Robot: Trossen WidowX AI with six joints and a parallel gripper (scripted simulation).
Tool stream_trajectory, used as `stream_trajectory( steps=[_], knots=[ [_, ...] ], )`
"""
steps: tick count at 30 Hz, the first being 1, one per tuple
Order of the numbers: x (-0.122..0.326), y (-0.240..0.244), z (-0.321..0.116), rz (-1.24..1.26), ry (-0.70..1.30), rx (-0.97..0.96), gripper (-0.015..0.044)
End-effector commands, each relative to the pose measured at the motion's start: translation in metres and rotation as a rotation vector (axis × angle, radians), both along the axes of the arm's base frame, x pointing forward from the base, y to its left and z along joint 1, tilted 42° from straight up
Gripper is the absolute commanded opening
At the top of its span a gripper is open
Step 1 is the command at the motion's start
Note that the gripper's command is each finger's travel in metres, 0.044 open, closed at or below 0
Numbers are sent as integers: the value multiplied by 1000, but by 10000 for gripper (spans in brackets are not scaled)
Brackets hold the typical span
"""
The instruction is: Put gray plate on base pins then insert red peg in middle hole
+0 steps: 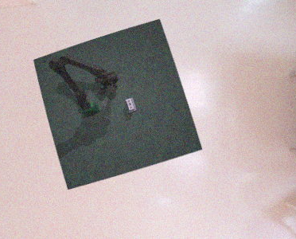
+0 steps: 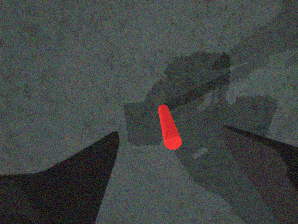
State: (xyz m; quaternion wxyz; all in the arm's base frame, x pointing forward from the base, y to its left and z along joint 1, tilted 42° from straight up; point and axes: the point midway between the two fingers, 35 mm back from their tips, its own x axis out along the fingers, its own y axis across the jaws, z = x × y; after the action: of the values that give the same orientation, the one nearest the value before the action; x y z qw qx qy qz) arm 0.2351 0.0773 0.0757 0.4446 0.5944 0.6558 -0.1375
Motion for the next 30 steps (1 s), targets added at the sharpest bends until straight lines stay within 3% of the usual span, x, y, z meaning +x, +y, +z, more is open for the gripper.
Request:
stream_trajectory(
  steps=[1,17,30],
  knots=[
    [0,5,-5,-2,6,4,440],
    [0,22,-21,-2,6,8,440],
    [0,22,-21,-2,6,8,99]
  ],
)
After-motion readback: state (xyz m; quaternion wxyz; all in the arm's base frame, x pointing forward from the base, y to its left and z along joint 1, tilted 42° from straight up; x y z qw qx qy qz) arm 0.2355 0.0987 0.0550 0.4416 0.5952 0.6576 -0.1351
